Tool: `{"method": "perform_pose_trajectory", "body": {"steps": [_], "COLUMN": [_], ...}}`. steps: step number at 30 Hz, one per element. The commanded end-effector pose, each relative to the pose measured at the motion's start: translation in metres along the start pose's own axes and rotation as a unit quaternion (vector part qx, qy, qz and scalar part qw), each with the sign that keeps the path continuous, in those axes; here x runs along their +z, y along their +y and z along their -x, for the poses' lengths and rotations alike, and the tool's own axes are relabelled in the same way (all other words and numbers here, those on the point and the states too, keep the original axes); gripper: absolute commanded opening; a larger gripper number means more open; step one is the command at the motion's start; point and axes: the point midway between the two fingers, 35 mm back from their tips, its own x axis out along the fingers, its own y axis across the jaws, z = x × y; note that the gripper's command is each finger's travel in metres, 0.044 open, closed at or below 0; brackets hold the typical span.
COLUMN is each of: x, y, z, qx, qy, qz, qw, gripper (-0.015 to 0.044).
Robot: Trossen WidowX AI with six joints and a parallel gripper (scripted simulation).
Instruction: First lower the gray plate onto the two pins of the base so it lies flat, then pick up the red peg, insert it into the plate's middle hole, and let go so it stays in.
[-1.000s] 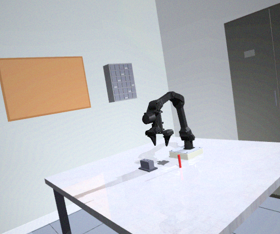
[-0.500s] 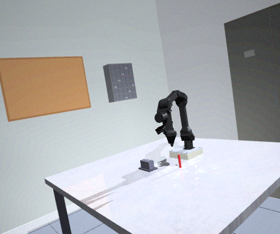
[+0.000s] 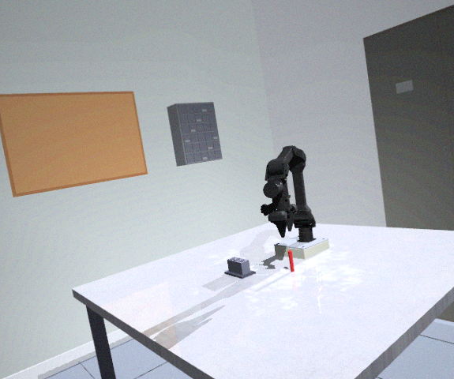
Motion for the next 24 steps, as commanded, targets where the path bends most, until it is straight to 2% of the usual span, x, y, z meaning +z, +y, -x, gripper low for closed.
{"method": "perform_pose_trajectory", "body": {"steps": [1,3,10,24], "x": [-0.002,-0.002,-0.003,-0.003], "y": [-0.002,-0.003,-0.002,-0.001], "z": [-0.017,-0.033,-0.049,-0.066], "qx": [-0.003,-0.003,-0.003,-0.002], "qy": [0.002,0.002,0.002,0.003], "qz": [-0.006,-0.006,-0.006,-0.004], "qw": [1.000,1.000,1.000,1.000], "gripper": [0.0440,0.0440,0.0440,0.0440]}}
